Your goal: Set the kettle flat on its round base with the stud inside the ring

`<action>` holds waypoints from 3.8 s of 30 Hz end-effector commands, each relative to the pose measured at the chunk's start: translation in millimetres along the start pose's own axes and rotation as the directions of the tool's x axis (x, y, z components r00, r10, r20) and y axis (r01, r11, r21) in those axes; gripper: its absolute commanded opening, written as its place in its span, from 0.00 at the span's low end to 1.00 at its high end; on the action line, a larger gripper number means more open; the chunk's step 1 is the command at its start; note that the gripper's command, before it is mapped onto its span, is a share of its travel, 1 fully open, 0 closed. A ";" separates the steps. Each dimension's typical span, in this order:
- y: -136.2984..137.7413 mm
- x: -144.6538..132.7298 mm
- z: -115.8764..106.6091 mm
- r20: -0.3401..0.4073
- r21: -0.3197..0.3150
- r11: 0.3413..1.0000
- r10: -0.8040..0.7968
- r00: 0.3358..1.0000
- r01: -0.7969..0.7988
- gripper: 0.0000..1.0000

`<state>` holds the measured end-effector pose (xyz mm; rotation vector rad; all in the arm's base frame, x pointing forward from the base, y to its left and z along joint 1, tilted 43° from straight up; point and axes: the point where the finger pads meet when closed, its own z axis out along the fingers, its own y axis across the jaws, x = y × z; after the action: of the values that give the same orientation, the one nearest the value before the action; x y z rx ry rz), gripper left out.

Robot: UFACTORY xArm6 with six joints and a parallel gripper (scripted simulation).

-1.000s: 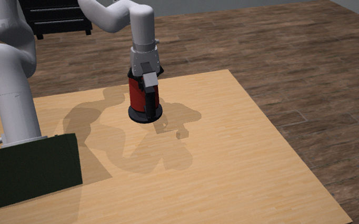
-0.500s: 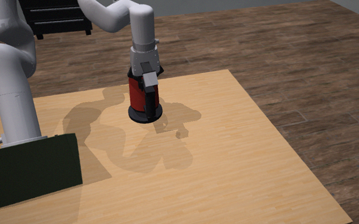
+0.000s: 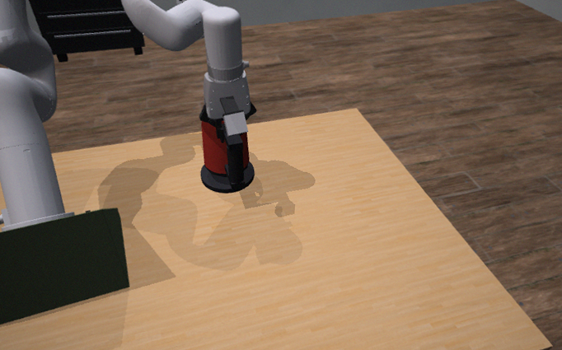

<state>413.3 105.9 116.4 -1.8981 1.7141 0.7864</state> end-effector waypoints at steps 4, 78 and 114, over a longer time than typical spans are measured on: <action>-1.2 -0.1 -1.4 -0.001 0.004 1.000 -0.001 1.000 0.001 0.00; -1.3 -0.1 19.0 -0.001 0.004 1.000 -0.001 1.000 0.001 0.00; -1.2 -0.1 22.0 -0.001 0.004 1.000 -0.001 1.000 0.001 0.00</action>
<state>410.9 121.7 99.4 -1.8982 1.7142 0.7862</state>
